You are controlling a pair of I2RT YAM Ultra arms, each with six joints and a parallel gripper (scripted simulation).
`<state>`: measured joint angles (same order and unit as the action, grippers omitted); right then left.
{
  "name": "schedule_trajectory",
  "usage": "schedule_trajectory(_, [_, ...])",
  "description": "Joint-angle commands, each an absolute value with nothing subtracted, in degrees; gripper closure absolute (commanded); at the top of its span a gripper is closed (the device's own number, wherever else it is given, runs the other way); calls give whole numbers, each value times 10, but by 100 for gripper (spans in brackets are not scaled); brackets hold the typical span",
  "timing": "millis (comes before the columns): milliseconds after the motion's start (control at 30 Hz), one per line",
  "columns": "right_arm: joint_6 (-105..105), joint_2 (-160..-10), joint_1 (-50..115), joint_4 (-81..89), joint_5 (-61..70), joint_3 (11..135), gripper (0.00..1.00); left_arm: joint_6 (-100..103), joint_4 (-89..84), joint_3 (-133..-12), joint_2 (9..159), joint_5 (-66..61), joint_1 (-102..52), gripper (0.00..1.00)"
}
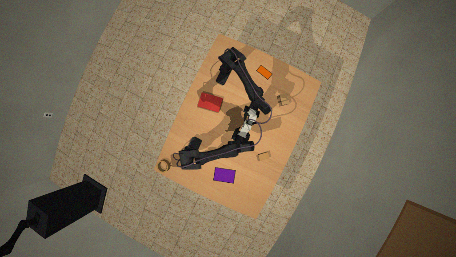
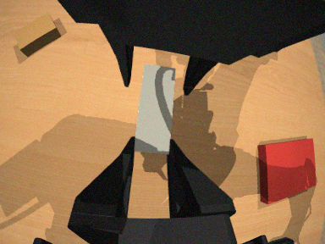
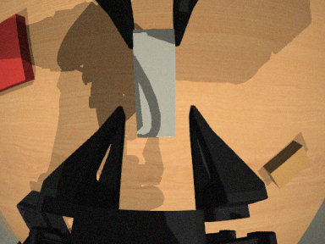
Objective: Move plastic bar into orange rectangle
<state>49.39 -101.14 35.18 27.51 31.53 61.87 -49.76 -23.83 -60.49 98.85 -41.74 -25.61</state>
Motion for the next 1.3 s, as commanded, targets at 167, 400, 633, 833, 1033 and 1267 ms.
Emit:
schedule_trajectory(167, [537, -962, 326, 346, 337, 642, 43, -489, -223, -623, 991, -420, -272, 76])
schedule_trajectory(400, [584, -921, 282, 445, 353, 674, 43, -489, -223, -623, 992, -420, -272, 76])
schedule_trajectory(633, [479, -864, 301, 439, 278, 660, 43, -464, -188, -589, 965, -405, -256, 76])
schedule_trajectory(833, [365, -756, 335, 415, 215, 630, 43, -437, -158, -510, 907, -389, -217, 76])
schedule_trajectory(1033, [230, -589, 393, 395, 140, 582, 43, -423, -157, -368, 785, -386, -112, 76])
schedule_trajectory(1267, [133, -458, 443, 380, 86, 549, 43, -462, -192, -283, 691, -398, 10, 76])
